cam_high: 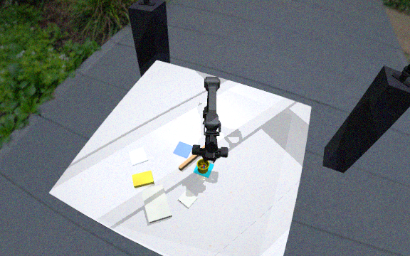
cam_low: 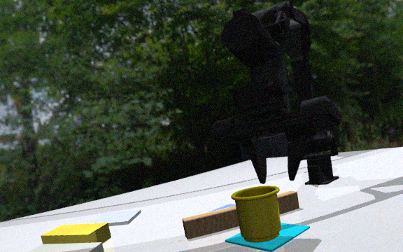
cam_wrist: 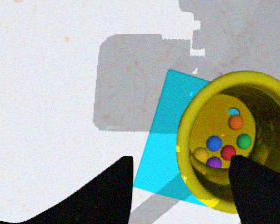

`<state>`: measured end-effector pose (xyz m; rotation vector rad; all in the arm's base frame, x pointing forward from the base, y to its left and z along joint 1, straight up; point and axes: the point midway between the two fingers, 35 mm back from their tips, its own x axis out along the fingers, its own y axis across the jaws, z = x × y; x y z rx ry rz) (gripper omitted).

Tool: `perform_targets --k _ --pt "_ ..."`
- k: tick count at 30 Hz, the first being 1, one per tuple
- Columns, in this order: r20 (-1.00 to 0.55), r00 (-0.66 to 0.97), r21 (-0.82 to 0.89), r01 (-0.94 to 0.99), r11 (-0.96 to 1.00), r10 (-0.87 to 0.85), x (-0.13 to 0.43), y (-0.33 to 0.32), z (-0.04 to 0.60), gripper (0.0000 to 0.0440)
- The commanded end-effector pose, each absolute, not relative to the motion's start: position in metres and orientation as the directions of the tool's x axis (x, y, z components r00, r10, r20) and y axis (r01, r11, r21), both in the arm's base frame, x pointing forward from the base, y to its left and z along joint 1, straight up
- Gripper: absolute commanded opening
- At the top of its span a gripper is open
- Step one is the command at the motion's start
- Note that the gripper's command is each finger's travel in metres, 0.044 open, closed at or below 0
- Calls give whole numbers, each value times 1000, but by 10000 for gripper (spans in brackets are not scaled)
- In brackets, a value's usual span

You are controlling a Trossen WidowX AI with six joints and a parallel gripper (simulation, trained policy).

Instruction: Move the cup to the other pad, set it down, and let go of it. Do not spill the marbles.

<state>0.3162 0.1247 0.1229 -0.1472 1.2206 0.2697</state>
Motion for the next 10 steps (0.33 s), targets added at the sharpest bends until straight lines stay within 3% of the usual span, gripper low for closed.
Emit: perform_targets --k 1,3,10 --pt "-928 342 53 -272 961 148 314 124 138 222" --pt "-922 356 56 -269 962 153 315 123 145 244" --pt "-904 396 66 -243 968 161 317 118 166 410"
